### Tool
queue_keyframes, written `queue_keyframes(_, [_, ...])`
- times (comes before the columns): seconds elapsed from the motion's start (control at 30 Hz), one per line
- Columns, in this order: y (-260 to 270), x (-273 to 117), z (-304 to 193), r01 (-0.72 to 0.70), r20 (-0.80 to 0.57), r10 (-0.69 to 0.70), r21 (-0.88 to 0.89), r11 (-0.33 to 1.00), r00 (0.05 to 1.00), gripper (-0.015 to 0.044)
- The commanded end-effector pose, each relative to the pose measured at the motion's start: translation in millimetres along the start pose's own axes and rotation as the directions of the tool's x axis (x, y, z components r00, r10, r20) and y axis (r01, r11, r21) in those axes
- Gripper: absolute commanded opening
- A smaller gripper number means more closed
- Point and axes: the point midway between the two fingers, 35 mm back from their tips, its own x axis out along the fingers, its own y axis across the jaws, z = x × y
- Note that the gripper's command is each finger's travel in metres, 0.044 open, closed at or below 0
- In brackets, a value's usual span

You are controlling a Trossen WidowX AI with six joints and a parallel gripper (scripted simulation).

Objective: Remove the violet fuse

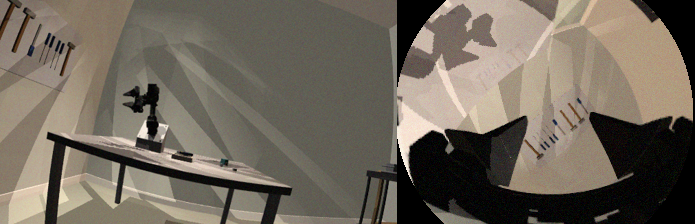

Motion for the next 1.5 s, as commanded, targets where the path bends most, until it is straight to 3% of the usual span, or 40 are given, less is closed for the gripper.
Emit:
queue_keyframes(0.0, [0, 0, 1, 0.001, 0.004, -0.001, 0.002, 1.000, 1.000, 0.0374])
queue_keyframes(0.2, [-9, -13, 66, 0.016, 0.217, -0.032, 0.077, 0.997, 0.976, 0.0216])
queue_keyframes(0.4, [-8, -54, 152, -0.034, 0.500, -0.032, 0.123, 0.992, 0.866, 0.0063])
queue_keyframes(0.63, [14, -126, 224, -0.222, 0.727, 0.035, 0.163, 0.961, 0.686, 0.0063])
queue_keyframes(0.87, [43, -203, 259, -0.384, 0.863, 0.096, 0.119, 0.916, 0.497, 0.0063])
queue_keyframes(1.2, [102, -308, 268, -0.649, 0.935, 0.254, -0.033, 0.760, 0.249, 0.0063])
queue_keyframes(1.47, [151, -371, 253, -0.763, 0.918, 0.372, -0.142, 0.631, 0.137, 0.0063])
